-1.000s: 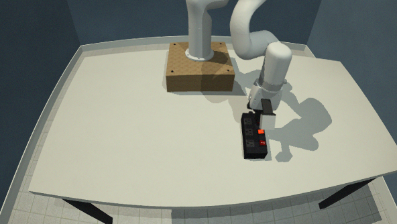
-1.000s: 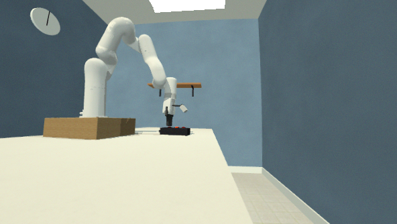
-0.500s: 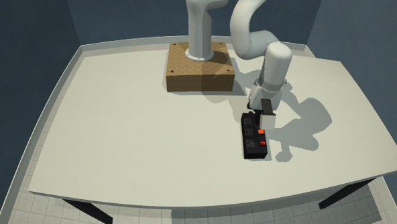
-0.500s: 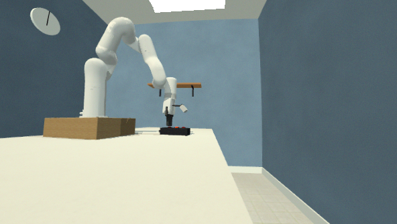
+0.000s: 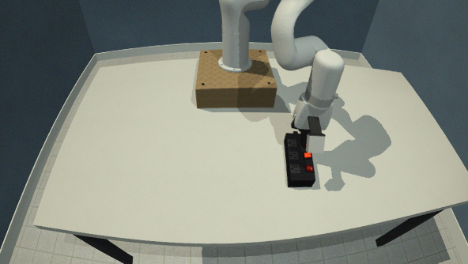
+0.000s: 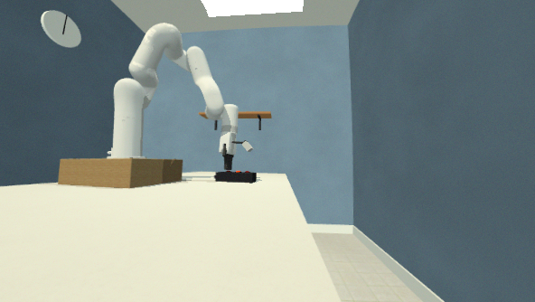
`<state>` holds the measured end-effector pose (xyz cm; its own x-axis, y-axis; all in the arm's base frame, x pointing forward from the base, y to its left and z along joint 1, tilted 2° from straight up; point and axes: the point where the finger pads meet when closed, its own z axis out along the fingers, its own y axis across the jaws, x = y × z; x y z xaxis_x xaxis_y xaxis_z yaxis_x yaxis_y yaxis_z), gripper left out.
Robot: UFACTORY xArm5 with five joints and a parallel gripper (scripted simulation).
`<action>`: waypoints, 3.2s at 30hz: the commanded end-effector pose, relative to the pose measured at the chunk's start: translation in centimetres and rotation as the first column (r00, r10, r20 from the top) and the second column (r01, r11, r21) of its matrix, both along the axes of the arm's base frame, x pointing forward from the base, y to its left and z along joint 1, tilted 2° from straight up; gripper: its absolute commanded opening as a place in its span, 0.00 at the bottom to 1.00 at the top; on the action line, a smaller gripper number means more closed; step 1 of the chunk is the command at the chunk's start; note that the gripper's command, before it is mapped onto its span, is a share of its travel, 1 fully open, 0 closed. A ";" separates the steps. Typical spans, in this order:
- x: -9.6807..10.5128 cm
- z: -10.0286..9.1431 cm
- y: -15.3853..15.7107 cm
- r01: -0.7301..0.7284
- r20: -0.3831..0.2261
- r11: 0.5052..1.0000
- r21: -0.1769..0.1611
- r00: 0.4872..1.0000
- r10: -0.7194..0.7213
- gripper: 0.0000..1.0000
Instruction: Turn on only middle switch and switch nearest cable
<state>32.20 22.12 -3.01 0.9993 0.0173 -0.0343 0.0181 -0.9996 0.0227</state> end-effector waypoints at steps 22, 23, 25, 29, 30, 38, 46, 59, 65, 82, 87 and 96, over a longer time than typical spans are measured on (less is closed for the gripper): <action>0.1 -0.3 0.1 0.000 0.003 1.000 0.002 1.000 0.000 0.00; 0.1 -0.3 0.1 0.000 0.003 1.000 0.002 1.000 0.000 0.00; 0.1 -0.4 0.1 0.000 0.003 1.000 0.002 1.000 0.000 0.00; 0.1 -0.5 0.1 0.000 0.003 1.000 0.002 1.000 0.000 0.00; 0.1 -0.5 0.1 0.000 0.003 1.000 0.002 1.000 0.000 0.00; 0.1 -0.8 0.0 0.000 0.003 1.000 0.002 1.000 0.000 0.00; 0.1 -0.8 0.0 0.000 0.003 1.000 0.002 1.000 0.000 0.00; 0.1 -0.7 0.1 0.000 0.003 1.000 0.002 1.000 0.000 0.00; 0.1 0.0 0.1 0.000 0.003 1.000 0.002 1.000 0.000 0.00; 0.2 3.0 0.1 0.000 0.003 1.000 0.002 1.000 0.000 0.00; 0.2 3.0 0.1 0.000 0.003 1.000 0.002 1.000 0.000 0.00; 0.2 3.0 0.1 0.000 0.003 1.000 0.002 1.000 0.000 0.00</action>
